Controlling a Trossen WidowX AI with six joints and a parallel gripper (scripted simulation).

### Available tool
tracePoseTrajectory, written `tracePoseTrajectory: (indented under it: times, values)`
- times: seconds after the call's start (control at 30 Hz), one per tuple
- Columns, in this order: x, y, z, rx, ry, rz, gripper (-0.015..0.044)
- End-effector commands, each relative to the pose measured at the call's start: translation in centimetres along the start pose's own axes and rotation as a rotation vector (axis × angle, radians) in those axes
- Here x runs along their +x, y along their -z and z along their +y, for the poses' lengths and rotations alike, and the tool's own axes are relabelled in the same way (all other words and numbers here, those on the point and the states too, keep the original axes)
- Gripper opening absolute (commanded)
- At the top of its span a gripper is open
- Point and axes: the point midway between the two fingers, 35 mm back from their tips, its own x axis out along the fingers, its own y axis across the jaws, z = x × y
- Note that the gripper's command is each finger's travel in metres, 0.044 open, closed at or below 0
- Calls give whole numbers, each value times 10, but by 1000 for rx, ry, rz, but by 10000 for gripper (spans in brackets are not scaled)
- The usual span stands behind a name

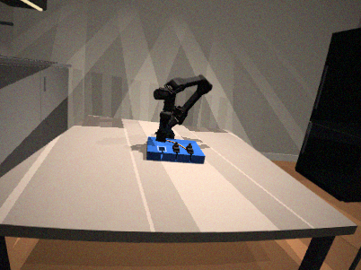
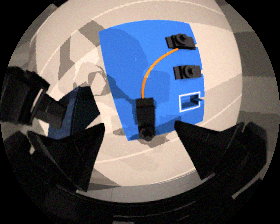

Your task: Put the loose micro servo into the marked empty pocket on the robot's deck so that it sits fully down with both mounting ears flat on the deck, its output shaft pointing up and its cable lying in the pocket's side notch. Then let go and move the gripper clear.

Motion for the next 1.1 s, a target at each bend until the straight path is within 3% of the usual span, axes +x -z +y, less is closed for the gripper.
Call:
tracePoseTrajectory:
  times: [0.0, 1.03, 1.07]
  values:
    - [-2, 2, -8, -77, 45, -33, 440]
    - [43, 0, -10, -82, 48, -36, 440]
    - [43, 0, -10, -82, 48, -36, 414]
